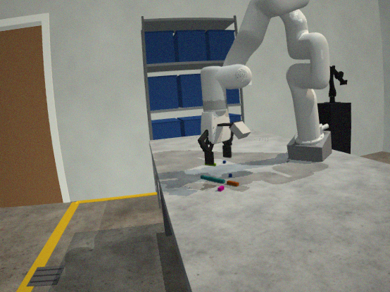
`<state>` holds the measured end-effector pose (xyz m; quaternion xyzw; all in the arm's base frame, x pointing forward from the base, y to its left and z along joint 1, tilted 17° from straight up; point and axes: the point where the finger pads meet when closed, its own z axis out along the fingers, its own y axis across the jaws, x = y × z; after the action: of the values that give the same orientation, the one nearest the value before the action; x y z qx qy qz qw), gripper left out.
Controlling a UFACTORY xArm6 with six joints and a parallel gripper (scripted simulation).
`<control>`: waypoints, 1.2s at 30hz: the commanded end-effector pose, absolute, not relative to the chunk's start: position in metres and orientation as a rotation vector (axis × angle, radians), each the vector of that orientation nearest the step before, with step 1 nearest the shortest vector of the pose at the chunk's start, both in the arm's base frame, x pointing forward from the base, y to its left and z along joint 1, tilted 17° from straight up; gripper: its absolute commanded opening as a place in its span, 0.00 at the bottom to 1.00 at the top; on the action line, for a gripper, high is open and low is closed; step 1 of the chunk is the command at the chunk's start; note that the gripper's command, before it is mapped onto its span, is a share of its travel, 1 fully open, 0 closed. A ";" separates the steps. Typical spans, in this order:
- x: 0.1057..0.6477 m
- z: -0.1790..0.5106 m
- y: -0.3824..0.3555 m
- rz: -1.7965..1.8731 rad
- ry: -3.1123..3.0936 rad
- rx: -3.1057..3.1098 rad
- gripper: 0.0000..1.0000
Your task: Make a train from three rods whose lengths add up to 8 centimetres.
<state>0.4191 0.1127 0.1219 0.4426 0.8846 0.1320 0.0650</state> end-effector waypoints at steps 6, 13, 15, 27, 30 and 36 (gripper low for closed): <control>0.415 0.122 0.109 0.425 2.464 1.741 1.00; 0.409 0.121 0.105 0.446 2.223 2.095 1.00; 0.408 0.121 0.104 0.451 2.146 2.189 1.00; 0.399 0.119 0.098 0.464 1.651 2.658 1.00; 0.397 0.119 0.096 0.464 1.500 2.766 1.00; 0.393 0.118 0.093 0.460 1.221 2.933 1.00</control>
<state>0.3940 0.0946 0.1171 0.8884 0.4328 0.1487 -0.0357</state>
